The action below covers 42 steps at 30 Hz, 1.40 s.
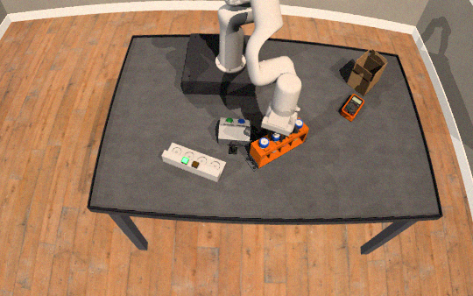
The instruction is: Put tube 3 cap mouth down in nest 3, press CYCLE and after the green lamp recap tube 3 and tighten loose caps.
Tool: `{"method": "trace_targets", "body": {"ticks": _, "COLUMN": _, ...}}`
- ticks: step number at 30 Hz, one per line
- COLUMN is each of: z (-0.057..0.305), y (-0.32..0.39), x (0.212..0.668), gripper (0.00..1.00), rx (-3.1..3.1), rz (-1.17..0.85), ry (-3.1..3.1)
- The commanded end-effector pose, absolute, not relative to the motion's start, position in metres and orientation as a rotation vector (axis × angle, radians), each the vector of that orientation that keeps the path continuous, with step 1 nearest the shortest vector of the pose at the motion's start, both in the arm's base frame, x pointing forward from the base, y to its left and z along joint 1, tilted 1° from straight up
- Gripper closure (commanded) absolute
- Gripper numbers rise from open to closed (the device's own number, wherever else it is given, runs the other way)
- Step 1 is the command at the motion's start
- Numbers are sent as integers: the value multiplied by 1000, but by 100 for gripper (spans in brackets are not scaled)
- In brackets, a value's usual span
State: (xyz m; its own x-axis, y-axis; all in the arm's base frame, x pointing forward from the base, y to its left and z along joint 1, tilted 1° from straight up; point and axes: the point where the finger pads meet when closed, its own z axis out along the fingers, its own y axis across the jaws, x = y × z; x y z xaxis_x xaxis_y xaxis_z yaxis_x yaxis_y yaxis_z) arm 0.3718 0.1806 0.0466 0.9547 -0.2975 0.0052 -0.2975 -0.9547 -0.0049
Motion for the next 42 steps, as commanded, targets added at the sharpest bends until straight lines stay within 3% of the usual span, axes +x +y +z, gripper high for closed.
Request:
{"method": "trace_targets", "body": {"ticks": 1, "z": 48, "y": 181, "x": 373, "gripper": 54, "rx": -3129, "rz": -20, "ry": 261}}
{"method": "trace_targets", "body": {"ticks": 7, "z": 48, "y": 181, "x": 373, "gripper": 54, "rx": -3129, "rz": -20, "ry": 261}}
{"method": "trace_targets", "body": {"ticks": 8, "z": 48, "y": 181, "x": 373, "gripper": 100, "rx": -3129, "rz": -20, "ry": 261}}
{"method": "trace_targets", "body": {"ticks": 22, "z": 48, "y": 181, "x": 373, "gripper": 100, "rx": -3129, "rz": -20, "ry": 261}}
{"method": "trace_targets", "body": {"ticks": 42, "z": 47, "y": 181, "x": 373, "gripper": 100, "rx": -2700, "rz": -17, "ry": 1593}}
